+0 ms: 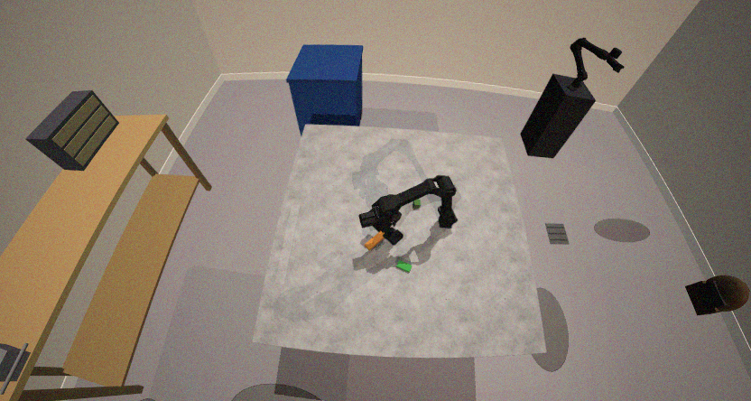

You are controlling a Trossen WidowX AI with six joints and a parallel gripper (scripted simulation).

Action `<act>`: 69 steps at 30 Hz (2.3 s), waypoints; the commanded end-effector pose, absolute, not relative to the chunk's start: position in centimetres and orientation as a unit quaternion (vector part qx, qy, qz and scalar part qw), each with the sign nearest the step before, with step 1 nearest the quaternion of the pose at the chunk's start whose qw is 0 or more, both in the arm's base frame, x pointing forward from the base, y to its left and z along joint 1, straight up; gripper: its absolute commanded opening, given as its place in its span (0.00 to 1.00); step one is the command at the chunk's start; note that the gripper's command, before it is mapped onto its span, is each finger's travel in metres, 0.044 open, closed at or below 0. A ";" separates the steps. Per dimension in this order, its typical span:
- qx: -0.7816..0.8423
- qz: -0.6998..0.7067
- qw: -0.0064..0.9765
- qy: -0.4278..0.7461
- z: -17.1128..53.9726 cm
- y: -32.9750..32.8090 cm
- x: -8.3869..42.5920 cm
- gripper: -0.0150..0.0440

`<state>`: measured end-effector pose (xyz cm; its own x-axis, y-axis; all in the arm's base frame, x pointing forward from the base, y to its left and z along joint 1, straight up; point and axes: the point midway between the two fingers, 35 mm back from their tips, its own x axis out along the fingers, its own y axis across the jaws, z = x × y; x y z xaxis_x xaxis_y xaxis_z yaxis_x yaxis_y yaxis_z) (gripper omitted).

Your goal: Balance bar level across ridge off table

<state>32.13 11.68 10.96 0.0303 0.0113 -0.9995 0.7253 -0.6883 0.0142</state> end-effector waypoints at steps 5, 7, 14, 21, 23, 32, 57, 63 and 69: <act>0.661 -0.638 0.280 0.279 11.0 11.7 32.1 0.25; 0.661 -0.638 0.280 0.279 11.0 11.7 32.1 0.25; 0.661 -0.638 0.280 0.279 11.0 11.7 32.1 0.25; 0.661 -0.638 0.280 0.279 11.0 11.7 32.1 0.25; 0.661 -0.638 0.280 0.279 11.0 11.7 32.1 0.25; 0.661 -0.638 0.280 0.279 11.0 11.7 32.1 0.54; 0.661 -0.638 0.280 0.279 11.0 11.7 32.1 0.54; 0.661 -0.638 0.280 0.279 11.0 11.7 32.1 0.54; 0.661 -0.638 0.280 0.279 11.0 11.7 32.1 0.55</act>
<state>32.13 11.68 10.96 0.0305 0.0114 -0.9995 0.7253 -0.6882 0.0143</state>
